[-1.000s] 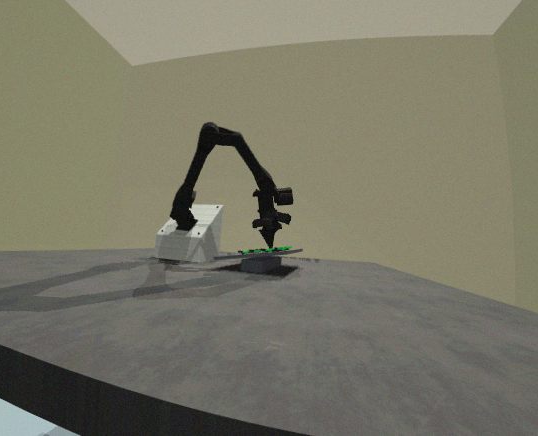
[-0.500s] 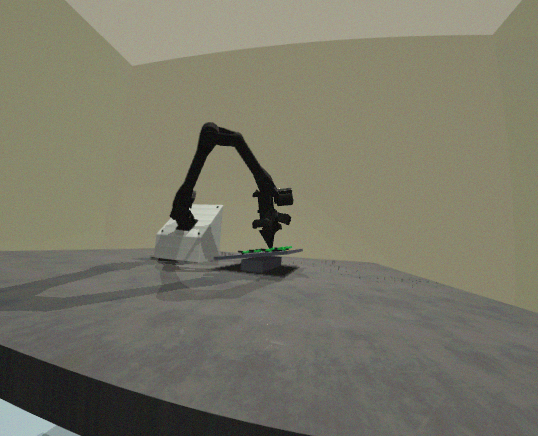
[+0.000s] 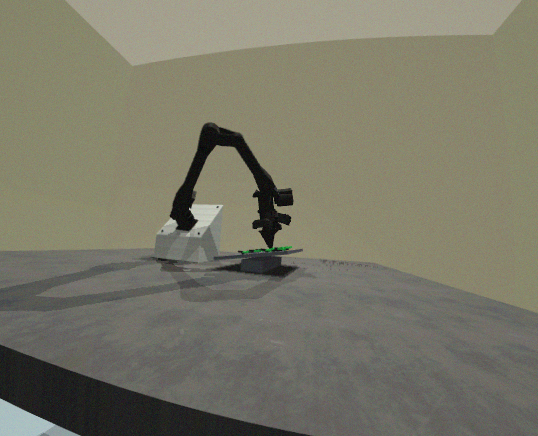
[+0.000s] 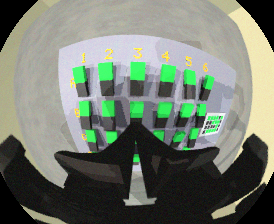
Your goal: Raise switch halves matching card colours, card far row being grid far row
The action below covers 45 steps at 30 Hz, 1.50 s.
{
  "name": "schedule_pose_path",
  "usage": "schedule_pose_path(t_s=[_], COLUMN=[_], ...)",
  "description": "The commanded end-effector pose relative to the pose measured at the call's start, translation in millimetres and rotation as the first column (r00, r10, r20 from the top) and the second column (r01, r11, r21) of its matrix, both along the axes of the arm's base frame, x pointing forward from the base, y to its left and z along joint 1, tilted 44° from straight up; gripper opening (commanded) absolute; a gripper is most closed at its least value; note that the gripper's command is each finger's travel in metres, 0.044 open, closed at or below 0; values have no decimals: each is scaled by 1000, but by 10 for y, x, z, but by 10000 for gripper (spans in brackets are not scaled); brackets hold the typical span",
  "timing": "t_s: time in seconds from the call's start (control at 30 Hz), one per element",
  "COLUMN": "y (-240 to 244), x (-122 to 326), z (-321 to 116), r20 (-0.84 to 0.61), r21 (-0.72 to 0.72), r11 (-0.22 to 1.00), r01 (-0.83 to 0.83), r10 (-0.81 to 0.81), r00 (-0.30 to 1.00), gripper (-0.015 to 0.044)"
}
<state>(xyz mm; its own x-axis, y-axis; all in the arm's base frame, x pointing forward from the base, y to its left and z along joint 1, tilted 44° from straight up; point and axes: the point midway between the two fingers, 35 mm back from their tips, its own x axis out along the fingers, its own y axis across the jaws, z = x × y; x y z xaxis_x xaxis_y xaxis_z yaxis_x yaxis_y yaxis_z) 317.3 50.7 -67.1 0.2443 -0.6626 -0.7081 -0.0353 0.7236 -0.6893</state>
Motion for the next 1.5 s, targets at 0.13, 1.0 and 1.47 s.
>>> schedule_pose_path(t_s=[0.13,1.0,1.47], y=[429,540,416], x=[-129,-670,-629], z=[451,-311,-440], r20=[-17,-37,-37], r21=[-1,1,0], r11=[1000,999,999], r01=[15,33,33], r10=[-15,-33,-33], r00=[1000,999,999], gripper=[0,0,0])
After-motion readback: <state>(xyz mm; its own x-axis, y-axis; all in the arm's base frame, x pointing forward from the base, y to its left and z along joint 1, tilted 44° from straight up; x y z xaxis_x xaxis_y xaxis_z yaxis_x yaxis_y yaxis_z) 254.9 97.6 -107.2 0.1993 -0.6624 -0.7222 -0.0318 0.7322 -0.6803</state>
